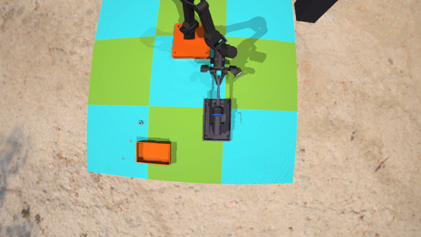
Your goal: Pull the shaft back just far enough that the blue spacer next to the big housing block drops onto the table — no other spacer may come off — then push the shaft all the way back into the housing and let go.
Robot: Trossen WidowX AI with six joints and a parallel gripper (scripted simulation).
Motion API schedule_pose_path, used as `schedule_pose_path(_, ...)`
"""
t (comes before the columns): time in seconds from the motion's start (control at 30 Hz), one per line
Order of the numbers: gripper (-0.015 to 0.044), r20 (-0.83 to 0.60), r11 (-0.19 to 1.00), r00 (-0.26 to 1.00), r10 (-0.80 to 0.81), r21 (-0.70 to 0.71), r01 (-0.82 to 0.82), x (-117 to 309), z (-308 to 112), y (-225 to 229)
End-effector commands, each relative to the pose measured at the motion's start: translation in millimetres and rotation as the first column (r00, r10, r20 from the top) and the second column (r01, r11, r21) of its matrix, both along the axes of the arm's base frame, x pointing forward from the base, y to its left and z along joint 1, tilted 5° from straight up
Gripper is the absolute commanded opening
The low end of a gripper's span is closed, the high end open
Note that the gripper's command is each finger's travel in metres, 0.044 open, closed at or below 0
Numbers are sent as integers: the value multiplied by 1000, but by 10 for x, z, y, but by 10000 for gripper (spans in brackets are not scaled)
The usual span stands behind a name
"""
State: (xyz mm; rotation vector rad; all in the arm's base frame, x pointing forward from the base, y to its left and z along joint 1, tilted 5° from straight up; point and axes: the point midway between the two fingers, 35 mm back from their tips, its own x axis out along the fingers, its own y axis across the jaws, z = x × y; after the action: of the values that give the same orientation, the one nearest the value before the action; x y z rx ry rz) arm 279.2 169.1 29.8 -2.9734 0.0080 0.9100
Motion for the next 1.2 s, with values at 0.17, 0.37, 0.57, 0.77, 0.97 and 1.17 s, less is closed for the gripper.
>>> schedule_pose_path(0.17,0,-1,1000,1000,-2,1,2,-19,-6,-4)
schedule_pose_path(0.37,0,-1,1000,1000,-2,1,2,-25,-5,-3)
schedule_pose_path(0.57,0,-1,1000,1000,-2,1,2,-31,-5,-3)
schedule_pose_path(0.77,0,-1,1000,1000,-2,1,2,-37,-5,-3)
schedule_pose_path(0.97,0,-2,1000,1000,-2,1,2,-43,-4,-3)
schedule_pose_path(1.17,0,-2,1000,1000,-2,1,2,-49,-4,-3)
